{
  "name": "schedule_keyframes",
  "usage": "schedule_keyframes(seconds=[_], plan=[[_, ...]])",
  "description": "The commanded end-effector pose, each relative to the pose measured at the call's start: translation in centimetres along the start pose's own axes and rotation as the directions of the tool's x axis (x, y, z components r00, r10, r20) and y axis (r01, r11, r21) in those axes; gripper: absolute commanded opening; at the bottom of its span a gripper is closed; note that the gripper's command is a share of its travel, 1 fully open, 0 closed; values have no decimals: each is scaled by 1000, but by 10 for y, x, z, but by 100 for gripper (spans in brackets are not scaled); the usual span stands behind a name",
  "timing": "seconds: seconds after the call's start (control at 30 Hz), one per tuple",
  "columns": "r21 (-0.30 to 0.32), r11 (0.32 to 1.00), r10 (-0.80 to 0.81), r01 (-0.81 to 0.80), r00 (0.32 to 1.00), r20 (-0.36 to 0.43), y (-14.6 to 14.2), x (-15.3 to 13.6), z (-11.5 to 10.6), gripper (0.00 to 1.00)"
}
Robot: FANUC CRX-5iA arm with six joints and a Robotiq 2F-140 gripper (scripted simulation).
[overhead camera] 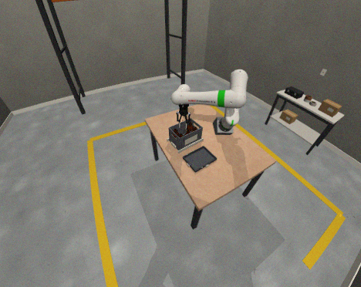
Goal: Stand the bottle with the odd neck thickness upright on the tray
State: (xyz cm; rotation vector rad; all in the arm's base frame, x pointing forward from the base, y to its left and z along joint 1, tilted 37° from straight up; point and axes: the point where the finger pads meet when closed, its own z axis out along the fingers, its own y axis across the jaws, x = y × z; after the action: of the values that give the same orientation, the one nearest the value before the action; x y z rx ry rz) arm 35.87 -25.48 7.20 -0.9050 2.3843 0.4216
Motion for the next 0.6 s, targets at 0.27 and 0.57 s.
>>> schedule_keyframes(seconds=[0.27,0.57], plan=[[1,1000,0,0,1000,-1,0,0,3,44],[1,1000,0,0,1000,-1,0,0,4,44]])
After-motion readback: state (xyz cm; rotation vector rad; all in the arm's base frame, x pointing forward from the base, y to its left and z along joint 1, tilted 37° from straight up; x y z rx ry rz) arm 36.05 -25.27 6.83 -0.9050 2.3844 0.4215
